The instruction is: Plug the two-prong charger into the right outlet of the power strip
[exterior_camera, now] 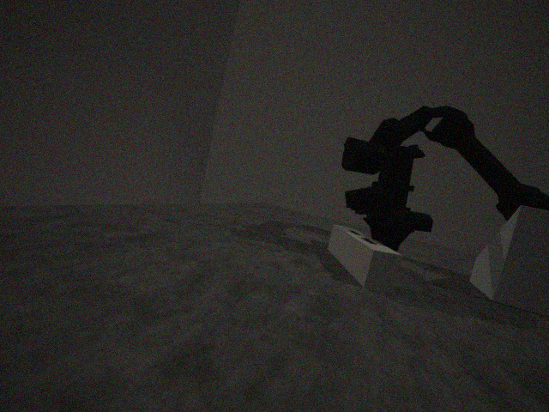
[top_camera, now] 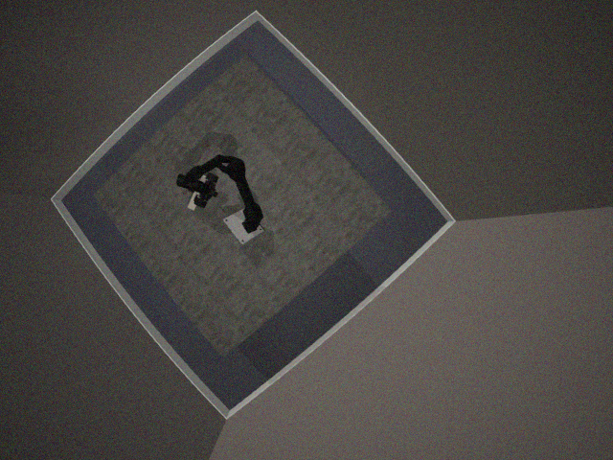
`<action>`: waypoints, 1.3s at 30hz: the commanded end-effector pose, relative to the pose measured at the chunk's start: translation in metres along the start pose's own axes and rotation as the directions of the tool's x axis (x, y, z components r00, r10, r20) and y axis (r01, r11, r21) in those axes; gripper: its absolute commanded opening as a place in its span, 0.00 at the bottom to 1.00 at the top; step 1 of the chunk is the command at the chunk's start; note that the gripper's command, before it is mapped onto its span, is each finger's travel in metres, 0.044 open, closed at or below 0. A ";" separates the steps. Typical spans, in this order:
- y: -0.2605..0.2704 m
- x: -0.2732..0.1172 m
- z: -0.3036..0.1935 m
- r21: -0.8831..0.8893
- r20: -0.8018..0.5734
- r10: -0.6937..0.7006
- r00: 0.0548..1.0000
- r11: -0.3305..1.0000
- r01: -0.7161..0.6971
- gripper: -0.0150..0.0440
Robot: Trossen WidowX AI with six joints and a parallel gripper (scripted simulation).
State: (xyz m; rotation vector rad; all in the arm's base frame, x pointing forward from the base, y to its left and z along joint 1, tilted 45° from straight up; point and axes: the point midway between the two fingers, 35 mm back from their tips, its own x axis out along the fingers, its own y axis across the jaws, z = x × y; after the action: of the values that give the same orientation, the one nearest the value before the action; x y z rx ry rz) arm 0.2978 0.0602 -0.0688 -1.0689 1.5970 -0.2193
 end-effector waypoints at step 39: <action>-0.001 -0.002 0.009 -0.002 0.004 -0.001 1.000 1.000 0.001 0.25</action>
State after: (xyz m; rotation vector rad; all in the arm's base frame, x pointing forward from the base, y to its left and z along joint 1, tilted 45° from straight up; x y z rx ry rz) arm 0.3030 0.0628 -0.0703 -1.0687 1.5975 -0.2190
